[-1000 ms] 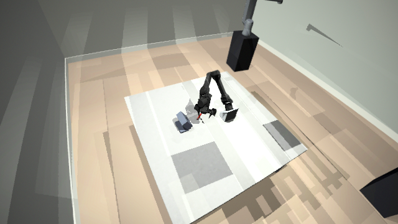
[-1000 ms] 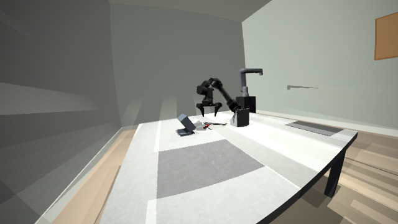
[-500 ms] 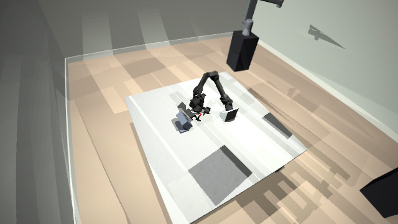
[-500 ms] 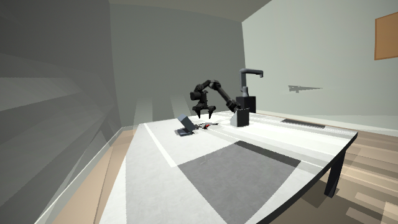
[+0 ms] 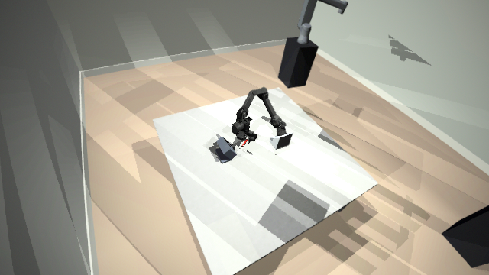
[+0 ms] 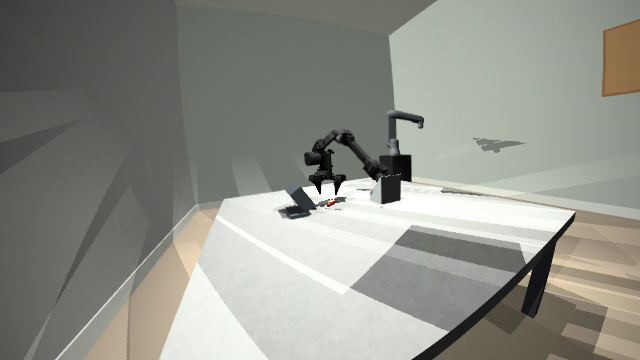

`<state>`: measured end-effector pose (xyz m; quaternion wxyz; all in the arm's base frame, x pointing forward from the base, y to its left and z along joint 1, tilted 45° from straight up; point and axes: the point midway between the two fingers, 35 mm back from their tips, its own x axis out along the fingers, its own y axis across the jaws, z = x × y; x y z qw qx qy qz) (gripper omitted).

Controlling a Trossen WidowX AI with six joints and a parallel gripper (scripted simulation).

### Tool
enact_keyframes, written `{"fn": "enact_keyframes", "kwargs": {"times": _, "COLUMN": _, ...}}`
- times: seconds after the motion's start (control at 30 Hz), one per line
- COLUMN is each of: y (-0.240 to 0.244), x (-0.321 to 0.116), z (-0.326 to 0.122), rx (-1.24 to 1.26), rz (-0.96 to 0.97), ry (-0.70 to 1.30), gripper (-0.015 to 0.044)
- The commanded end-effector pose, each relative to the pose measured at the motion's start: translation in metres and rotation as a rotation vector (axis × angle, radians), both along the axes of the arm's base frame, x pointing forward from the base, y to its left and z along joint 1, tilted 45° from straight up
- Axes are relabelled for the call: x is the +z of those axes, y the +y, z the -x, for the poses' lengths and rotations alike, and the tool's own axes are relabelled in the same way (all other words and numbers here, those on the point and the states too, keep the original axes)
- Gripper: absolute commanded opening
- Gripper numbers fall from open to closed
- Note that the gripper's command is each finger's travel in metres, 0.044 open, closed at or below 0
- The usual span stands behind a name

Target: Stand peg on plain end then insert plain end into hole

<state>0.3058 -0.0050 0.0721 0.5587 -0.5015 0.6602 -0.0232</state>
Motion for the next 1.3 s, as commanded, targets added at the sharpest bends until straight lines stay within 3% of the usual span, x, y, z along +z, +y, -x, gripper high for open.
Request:
{"fn": "enact_keyframes", "kwargs": {"times": 0.0, "y": -0.006, "x": -0.006, "z": 0.001, "rx": 0.004, "rz": 0.007, "ry": 0.009, "gripper": 0.0440}}
{"fn": "enact_keyframes", "kwargs": {"times": 0.97, "y": -0.037, "x": -0.037, "z": -0.003, "rx": 0.007, "rz": 0.012, "ry": 0.011, "gripper": 0.0440}}
{"fn": "enact_keyframes", "kwargs": {"times": 1.27, "y": -0.037, "x": -0.037, "z": -0.003, "rx": 0.007, "rz": 0.012, "ry": 0.011, "gripper": 0.0204}}
